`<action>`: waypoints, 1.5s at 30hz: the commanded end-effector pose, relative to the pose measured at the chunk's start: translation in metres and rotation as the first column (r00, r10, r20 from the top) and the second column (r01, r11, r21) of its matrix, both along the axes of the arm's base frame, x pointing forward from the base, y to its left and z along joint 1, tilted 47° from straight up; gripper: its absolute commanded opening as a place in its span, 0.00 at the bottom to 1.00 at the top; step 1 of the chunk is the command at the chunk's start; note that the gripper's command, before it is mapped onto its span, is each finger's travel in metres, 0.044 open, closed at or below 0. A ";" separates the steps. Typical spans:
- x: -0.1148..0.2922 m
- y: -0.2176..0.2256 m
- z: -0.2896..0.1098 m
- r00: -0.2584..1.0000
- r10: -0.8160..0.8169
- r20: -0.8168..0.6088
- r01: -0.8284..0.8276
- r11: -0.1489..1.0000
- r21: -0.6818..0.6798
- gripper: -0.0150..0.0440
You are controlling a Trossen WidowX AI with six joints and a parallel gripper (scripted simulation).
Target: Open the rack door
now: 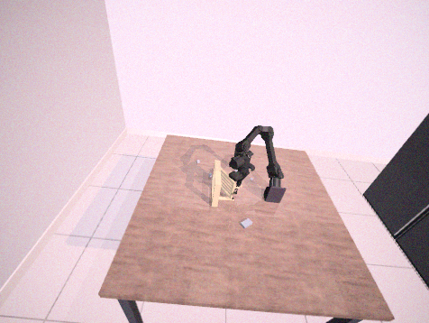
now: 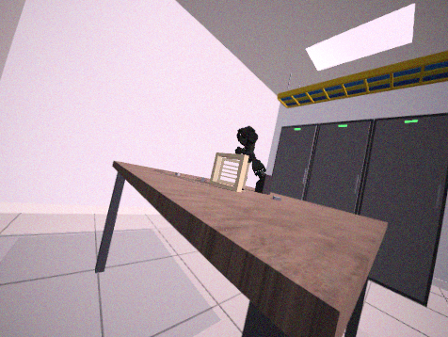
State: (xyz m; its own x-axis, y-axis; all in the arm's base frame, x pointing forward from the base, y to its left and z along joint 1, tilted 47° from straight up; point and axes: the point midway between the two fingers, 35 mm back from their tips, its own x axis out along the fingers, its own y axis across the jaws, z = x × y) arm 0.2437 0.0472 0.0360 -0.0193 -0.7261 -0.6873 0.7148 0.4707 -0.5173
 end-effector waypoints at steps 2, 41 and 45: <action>-0.006 -0.008 0.008 0.996 0.067 -0.064 -0.067 0.998 0.001 0.29; -0.025 -0.069 0.074 0.768 0.443 -0.463 -0.440 0.890 0.122 0.29; -0.024 -0.075 0.080 0.730 0.472 -0.494 -0.468 0.872 0.141 0.29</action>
State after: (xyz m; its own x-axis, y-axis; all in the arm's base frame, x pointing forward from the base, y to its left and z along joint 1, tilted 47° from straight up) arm 0.2179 -0.0229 0.1104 -0.0216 -0.7281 -0.6851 0.0920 0.6809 -0.7266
